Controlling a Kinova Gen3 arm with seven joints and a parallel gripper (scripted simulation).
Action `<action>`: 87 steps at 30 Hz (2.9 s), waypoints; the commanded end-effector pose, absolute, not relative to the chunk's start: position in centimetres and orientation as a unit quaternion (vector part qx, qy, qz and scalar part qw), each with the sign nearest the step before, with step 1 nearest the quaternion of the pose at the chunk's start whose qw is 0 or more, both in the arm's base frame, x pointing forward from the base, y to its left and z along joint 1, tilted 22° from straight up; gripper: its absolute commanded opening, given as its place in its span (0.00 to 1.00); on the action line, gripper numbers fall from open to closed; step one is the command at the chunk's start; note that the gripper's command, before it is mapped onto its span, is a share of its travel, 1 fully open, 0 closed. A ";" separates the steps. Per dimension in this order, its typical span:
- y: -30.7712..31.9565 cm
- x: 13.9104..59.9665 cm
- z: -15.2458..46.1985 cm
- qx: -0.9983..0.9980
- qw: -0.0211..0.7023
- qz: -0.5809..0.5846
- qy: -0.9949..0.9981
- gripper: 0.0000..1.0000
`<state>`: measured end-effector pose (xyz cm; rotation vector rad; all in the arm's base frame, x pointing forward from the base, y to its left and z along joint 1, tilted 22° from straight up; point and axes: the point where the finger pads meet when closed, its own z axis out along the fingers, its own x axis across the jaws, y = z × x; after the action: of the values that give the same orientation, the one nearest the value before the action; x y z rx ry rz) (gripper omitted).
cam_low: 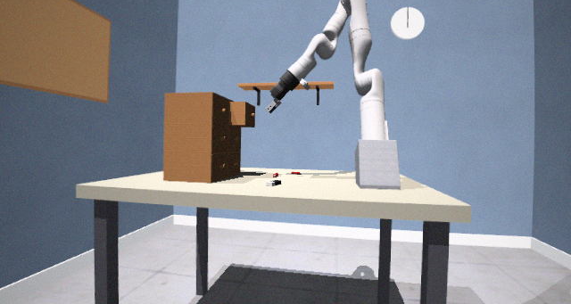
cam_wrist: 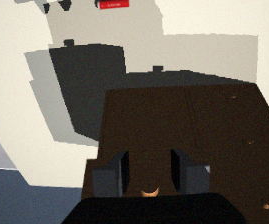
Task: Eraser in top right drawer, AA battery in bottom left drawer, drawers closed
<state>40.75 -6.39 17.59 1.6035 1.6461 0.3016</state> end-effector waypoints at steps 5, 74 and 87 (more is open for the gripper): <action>-5.7 40.5 19.0 0.630 0.403 0.122 0.652 0.67; -3.8 37.6 23.2 0.632 0.401 0.118 0.653 0.67; -3.7 37.5 23.4 0.635 0.397 0.113 0.653 0.67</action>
<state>37.40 -3.86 23.09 1.6129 1.6491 0.2878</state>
